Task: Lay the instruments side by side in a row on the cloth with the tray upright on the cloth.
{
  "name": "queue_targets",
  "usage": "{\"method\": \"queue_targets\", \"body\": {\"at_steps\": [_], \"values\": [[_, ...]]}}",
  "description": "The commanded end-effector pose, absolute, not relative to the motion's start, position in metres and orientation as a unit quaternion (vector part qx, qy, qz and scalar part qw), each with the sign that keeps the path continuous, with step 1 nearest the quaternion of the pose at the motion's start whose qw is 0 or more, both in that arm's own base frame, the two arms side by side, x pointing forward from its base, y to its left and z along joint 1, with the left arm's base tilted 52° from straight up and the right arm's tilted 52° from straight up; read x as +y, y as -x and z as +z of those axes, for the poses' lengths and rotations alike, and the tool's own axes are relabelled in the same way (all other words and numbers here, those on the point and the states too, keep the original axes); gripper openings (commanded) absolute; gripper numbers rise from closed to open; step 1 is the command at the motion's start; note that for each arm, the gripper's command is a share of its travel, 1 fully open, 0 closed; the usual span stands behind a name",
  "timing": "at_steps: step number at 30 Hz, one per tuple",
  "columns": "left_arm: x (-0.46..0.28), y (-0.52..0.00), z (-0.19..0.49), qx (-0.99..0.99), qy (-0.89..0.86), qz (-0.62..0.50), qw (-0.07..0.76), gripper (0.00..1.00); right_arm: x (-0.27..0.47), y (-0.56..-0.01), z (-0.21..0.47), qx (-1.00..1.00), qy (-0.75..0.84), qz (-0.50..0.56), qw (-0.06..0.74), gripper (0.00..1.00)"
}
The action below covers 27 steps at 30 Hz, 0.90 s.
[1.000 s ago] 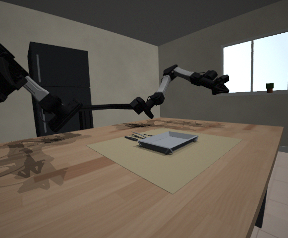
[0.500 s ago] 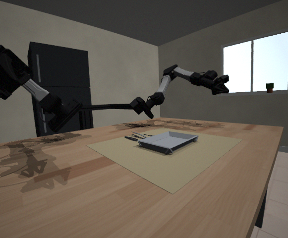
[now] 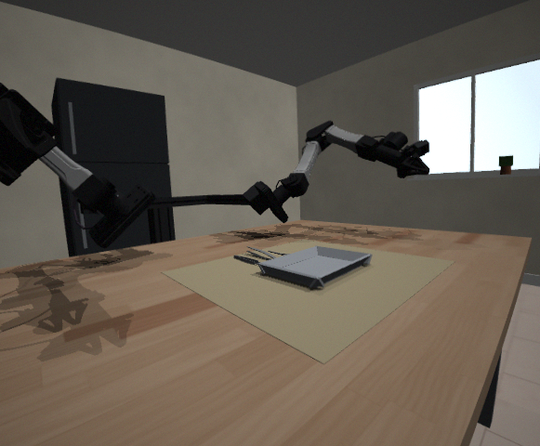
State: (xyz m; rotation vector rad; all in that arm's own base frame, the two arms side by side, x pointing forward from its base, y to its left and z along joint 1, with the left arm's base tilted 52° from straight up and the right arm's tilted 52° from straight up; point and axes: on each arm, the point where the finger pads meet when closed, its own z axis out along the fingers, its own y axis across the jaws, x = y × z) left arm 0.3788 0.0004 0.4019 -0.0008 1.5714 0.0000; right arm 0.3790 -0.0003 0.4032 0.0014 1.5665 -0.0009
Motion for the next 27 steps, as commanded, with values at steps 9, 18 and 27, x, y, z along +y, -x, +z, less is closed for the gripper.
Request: {"method": "queue_targets", "body": {"at_steps": [9, 18, 27], "values": [[-0.0051, -0.3797, 0.4163, 0.695, -0.006, -0.002, 0.719, 0.1, 0.0014, -0.3675, 0.4206, 0.69, 0.006, 0.002, 0.724, 0.33], [-0.006, -0.3782, 0.4184, 0.693, -0.007, -0.002, 0.721, 0.1, 0.0004, -0.3672, 0.4183, 0.691, 0.004, 0.001, 0.723, 0.33], [-0.007, -0.3781, 0.4188, 0.693, -0.008, -0.003, 0.721, 0.1, 0.0013, -0.3677, 0.4146, 0.694, 0.005, 0.003, 0.72, 0.33]]}}
